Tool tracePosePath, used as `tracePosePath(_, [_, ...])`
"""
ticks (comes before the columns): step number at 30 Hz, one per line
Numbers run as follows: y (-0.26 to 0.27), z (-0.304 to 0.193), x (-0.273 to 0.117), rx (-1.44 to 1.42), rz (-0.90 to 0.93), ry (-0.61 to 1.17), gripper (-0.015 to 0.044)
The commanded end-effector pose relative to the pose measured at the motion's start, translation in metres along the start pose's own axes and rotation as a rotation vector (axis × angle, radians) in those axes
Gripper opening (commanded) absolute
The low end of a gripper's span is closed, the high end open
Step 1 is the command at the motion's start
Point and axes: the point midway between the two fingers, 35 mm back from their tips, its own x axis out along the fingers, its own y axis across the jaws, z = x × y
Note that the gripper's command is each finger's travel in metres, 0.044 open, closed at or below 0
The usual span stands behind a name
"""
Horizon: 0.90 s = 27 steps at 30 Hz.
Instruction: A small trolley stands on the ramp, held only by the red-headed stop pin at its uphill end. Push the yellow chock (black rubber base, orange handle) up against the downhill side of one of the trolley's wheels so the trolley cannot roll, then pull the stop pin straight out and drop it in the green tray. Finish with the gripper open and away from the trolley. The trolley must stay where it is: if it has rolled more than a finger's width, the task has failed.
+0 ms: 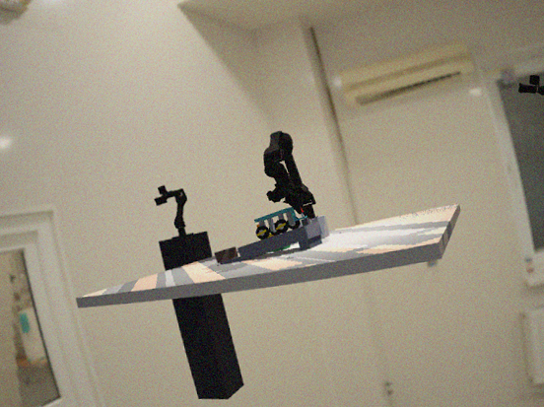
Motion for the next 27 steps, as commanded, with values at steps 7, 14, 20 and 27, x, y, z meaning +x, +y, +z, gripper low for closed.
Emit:
tracePosePath(7, [0.0, -0.001, -0.009, -0.001, 0.006, 0.003, 0.0])
tracePosePath(14, [0.0, -0.001, -0.013, -0.001, 0.006, 0.003, 0.0])
tracePosePath(20, [0.0, -0.001, -0.016, -0.001, 0.006, 0.003, 0.0])
tracePosePath(27, [0.0, -0.002, -0.02, -0.001, 0.006, 0.003, 0.0])
